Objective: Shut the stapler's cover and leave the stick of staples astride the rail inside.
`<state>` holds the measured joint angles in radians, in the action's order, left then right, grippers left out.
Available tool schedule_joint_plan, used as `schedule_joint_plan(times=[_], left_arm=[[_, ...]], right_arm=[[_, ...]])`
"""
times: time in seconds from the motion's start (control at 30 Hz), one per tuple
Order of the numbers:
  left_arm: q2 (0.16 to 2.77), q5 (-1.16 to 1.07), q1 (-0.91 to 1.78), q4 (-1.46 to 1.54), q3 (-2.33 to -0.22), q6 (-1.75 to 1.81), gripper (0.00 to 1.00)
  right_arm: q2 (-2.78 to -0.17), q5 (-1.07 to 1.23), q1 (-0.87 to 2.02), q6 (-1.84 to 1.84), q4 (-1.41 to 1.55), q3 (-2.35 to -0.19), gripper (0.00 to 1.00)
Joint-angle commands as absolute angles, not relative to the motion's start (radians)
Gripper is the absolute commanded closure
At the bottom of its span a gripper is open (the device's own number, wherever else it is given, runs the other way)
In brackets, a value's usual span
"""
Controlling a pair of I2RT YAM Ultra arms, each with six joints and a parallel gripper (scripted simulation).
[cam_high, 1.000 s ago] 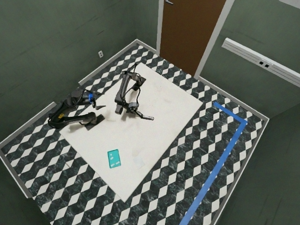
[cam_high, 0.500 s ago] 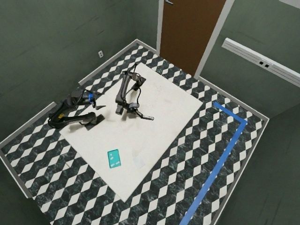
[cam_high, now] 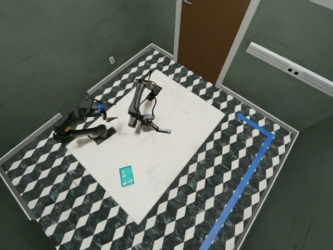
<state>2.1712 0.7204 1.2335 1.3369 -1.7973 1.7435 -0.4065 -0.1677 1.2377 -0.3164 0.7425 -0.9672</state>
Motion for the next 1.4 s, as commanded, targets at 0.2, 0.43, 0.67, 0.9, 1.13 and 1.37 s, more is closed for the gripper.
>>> schedule_joint_plan(times=[0.2,0.43,0.67,0.9,1.13,1.37], left_arm=[[2.113,0.696,1.212,1.328,-1.811,1.712,1.00],[2.087,0.622,1.172,1.322,-1.821,1.650,1.00],[2.067,0.530,1.120,1.317,-1.838,1.582,1.00],[2.060,0.462,1.081,1.334,-1.858,1.536,1.00],[2.067,0.368,1.026,1.346,-1.890,1.476,1.00],[2.073,0.300,0.985,1.360,-1.917,1.434,1.00]], right_arm=[[-0.406,-0.174,1.248,-0.316,0.763,-0.987,0.00],[-0.406,-0.174,1.248,-0.316,0.763,-0.987,0.00],[-0.406,-0.174,1.248,-0.316,0.763,-0.987,0.00],[-0.406,-0.174,1.248,-0.316,0.763,-0.987,0.00],[-0.406,-0.174,1.248,-0.316,0.763,-0.987,0.00],[-0.406,-0.174,1.248,-0.316,0.763,-0.987,0.00]])
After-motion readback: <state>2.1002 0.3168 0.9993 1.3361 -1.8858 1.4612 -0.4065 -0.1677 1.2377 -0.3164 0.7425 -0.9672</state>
